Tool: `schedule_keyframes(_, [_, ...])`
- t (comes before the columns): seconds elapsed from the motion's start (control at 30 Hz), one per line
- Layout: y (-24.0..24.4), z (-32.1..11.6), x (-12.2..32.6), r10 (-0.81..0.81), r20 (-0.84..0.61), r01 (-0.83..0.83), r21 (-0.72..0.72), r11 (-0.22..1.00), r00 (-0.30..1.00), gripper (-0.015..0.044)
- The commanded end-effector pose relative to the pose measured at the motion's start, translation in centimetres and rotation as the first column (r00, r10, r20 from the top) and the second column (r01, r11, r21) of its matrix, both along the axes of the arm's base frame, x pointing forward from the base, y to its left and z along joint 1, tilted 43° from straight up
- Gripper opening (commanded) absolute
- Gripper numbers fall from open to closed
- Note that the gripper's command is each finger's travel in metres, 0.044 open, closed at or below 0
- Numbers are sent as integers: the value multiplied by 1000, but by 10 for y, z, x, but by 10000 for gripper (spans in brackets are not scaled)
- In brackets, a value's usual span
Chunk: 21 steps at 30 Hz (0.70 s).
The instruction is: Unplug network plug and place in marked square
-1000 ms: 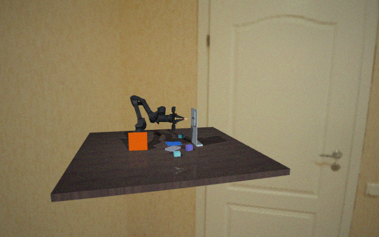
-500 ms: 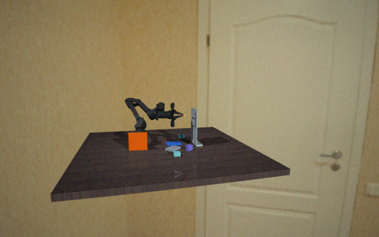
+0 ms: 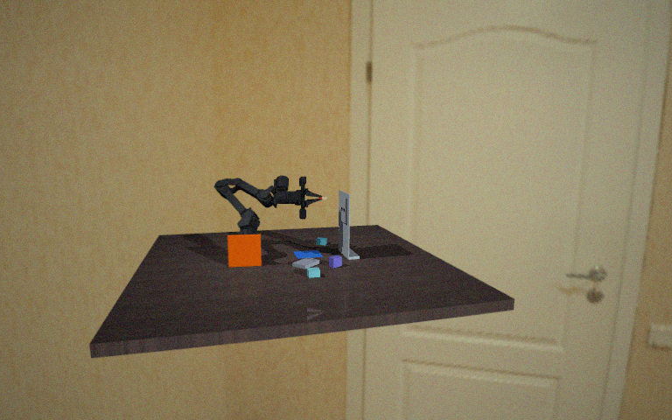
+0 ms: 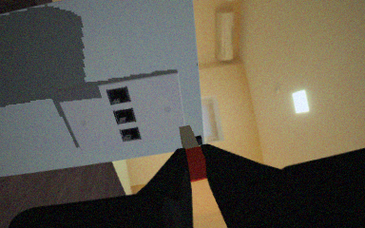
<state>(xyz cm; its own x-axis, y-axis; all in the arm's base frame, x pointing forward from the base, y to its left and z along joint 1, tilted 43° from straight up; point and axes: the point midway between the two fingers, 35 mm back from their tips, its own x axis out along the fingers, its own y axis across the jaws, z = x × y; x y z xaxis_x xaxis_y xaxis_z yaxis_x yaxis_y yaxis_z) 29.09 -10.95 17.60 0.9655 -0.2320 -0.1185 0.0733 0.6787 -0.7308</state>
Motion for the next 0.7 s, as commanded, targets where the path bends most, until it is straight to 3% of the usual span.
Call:
schedule_keyframes(0.0, [5,-5,2,42,-36,-42,-13,999,998,0])
schedule_keyframes(0.33, [49,-52,8,342,-260,-360,-27,932,903,0])
schedule_keyframes(0.67, [96,-85,-4,616,-361,-646,46,762,700,0])
